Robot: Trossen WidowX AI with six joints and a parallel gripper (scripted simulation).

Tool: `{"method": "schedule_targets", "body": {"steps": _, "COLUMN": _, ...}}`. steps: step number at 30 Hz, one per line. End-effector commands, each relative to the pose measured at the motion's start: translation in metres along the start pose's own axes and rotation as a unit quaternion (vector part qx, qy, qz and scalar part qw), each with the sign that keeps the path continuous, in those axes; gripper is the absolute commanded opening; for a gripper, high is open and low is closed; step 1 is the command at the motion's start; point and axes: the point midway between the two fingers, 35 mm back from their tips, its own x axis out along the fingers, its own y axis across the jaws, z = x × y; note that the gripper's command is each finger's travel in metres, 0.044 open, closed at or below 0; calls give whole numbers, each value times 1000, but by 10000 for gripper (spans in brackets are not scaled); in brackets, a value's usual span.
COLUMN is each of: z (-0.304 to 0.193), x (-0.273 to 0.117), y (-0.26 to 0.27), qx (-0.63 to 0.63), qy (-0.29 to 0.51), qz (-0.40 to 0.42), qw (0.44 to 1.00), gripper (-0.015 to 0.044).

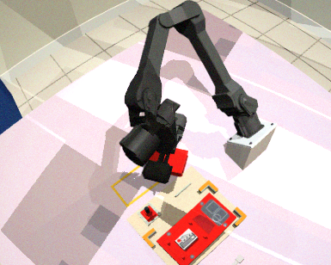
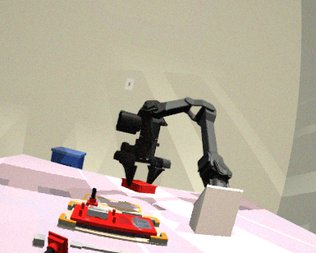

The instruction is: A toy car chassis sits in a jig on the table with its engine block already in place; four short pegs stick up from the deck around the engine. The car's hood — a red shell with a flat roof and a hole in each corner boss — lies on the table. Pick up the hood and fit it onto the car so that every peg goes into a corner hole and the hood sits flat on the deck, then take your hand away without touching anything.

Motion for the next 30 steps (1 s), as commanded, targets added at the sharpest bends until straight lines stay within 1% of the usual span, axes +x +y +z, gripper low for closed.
{"method": "schedule_targets", "body": {"steps": 1, "z": 0, "x": -10, "y": 1, "qx": 3, "qy": 2, "qz": 2, "qw": 1000, "gripper": 0}}
{"method": "schedule_targets", "body": {"steps": 9, "z": 0, "x": -25, "y": 1, "qx": 3, "qy": 2, "qz": 2, "qw": 1000, "gripper": 0}}
{"method": "schedule_targets", "body": {"steps": 13, "z": 0, "x": -23, "y": 2, "qx": -5, "qy": 0, "qz": 1, "qw": 1000, "gripper": 0}}
{"method": "schedule_targets", "body": {"steps": 30, "z": -12, "x": -31, "y": 52, "qx": -134, "qy": -3, "qz": 9, "qw": 991, "gripper": 0}}
